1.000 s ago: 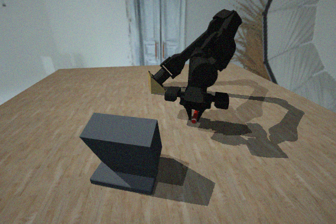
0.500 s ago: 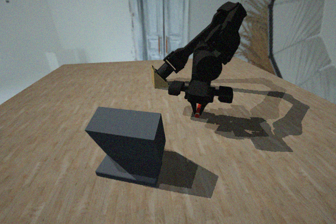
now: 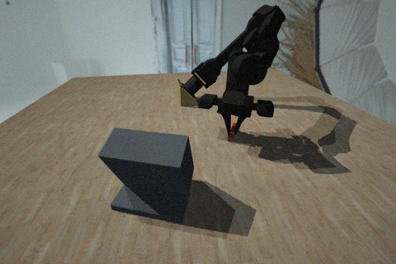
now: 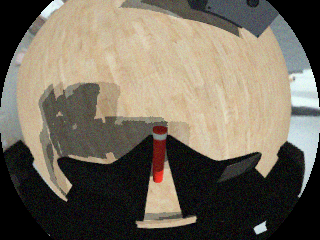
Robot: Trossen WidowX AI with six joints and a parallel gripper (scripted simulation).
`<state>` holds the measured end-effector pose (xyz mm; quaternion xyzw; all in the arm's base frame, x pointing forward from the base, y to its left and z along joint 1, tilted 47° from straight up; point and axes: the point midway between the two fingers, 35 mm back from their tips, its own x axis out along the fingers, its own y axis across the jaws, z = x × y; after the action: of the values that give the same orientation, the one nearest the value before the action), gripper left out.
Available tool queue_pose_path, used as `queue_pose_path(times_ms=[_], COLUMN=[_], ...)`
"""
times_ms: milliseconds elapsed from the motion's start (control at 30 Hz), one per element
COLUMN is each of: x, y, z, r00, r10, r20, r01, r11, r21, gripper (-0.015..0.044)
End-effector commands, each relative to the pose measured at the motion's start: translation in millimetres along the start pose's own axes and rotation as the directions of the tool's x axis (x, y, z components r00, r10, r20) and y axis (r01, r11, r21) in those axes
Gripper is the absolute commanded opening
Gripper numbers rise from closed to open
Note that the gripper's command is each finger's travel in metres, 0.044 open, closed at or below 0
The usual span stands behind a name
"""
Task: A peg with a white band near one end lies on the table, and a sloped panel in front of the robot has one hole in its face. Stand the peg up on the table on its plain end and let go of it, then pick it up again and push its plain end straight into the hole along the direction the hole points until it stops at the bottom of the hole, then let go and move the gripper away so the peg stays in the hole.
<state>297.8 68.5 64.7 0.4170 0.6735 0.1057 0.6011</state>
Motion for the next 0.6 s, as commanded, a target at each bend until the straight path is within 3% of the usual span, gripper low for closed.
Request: queue_pose_path(times_ms=[0,567], x=[-2.2,-11.6], y=[-0.6,-0.6], z=[-1.9,-7.9], r00=[1.000,0.984], r10=[-0.003,-0.004], r20=[0.030,0.177], r01=[0.003,0.003], r11=[1.000,1.000], r21=[0.003,0.004], gripper=[0.0049,0.0049])
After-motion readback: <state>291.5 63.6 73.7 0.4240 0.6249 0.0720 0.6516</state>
